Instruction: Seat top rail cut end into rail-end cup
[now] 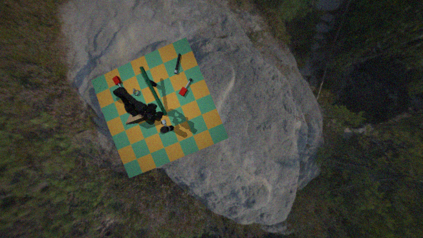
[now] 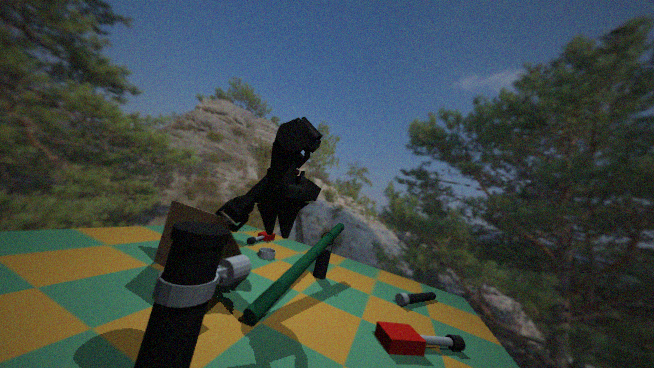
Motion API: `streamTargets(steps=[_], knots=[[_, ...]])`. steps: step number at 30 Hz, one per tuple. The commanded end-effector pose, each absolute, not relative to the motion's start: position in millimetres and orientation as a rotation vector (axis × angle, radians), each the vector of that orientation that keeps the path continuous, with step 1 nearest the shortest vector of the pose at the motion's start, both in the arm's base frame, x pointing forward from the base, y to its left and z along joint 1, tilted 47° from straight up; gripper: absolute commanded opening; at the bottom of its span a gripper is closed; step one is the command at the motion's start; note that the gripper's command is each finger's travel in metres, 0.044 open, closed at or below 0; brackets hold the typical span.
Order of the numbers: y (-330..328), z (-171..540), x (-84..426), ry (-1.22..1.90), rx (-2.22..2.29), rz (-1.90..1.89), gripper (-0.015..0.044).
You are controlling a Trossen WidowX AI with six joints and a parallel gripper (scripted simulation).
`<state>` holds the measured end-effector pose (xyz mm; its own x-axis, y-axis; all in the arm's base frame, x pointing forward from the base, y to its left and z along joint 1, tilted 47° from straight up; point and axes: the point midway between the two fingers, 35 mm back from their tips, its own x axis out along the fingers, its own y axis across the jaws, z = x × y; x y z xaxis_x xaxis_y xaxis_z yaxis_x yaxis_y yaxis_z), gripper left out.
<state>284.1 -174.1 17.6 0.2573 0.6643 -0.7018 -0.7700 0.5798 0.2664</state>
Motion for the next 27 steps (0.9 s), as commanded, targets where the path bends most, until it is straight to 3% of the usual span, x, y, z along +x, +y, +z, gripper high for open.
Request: streamTargets(steps=[1,7,27], knots=[[-162,72,271,0.984,0.43,0.55,0.044],[-152,101,261,0.983,0.788,0.32,0.044],[-149,101,262,0.986,0.751,0.346,0.044]])
